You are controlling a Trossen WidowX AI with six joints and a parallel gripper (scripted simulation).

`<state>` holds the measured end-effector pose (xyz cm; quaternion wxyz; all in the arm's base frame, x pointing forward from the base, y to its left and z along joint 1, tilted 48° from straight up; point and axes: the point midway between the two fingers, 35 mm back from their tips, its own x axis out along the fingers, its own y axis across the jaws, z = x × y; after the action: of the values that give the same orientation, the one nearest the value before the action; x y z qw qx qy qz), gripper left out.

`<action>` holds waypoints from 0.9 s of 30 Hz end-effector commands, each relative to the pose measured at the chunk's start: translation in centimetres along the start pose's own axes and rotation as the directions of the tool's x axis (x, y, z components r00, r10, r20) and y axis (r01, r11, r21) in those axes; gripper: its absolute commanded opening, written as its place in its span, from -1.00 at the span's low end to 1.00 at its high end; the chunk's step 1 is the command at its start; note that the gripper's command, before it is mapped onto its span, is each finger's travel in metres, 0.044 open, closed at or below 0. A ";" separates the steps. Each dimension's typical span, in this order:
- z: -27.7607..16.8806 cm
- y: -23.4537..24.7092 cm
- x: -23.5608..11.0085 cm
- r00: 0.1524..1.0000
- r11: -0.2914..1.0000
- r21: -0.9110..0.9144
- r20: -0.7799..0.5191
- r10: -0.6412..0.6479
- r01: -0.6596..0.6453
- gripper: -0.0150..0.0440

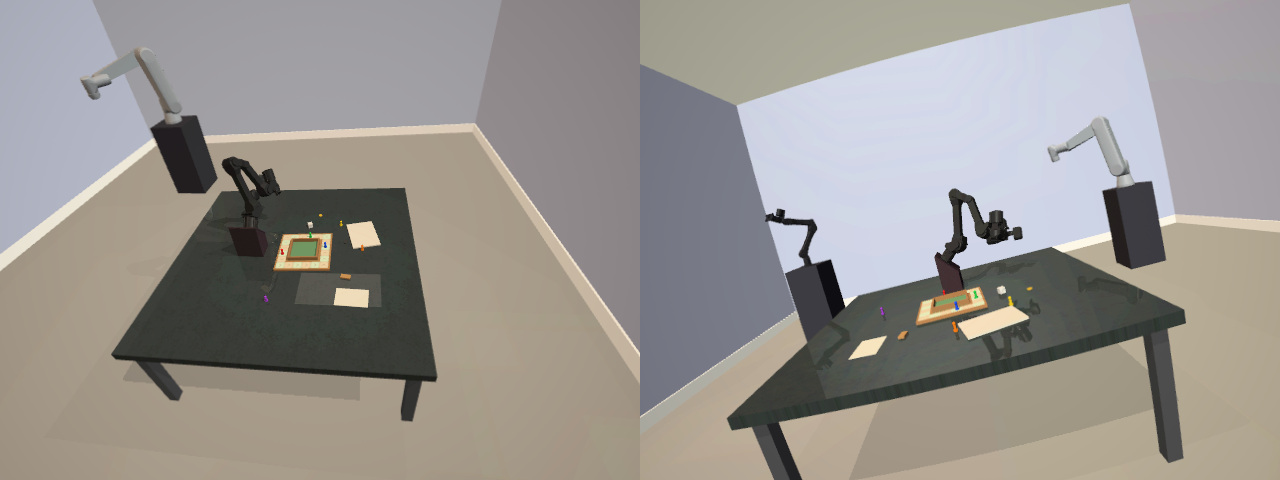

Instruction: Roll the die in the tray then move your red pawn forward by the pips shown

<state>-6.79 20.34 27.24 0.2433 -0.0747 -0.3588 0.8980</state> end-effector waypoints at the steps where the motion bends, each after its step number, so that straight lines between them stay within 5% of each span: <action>1: -0.1 -0.2 -0.1 1.000 1.000 0.012 -0.005 -0.008 0.008 0.78; 5: -3.4 -4.4 -1.8 0.980 0.951 0.250 -0.120 -0.158 0.184 0.44; 13: -11.1 -10.0 -8.7 0.819 0.585 0.575 -0.439 -0.369 0.572 0.44; 27: -19.0 -9.1 -20.8 0.487 -0.197 0.548 -0.825 -0.287 0.813 0.44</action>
<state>15.26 29.14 22.65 0.6291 0.0375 0.2016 0.7498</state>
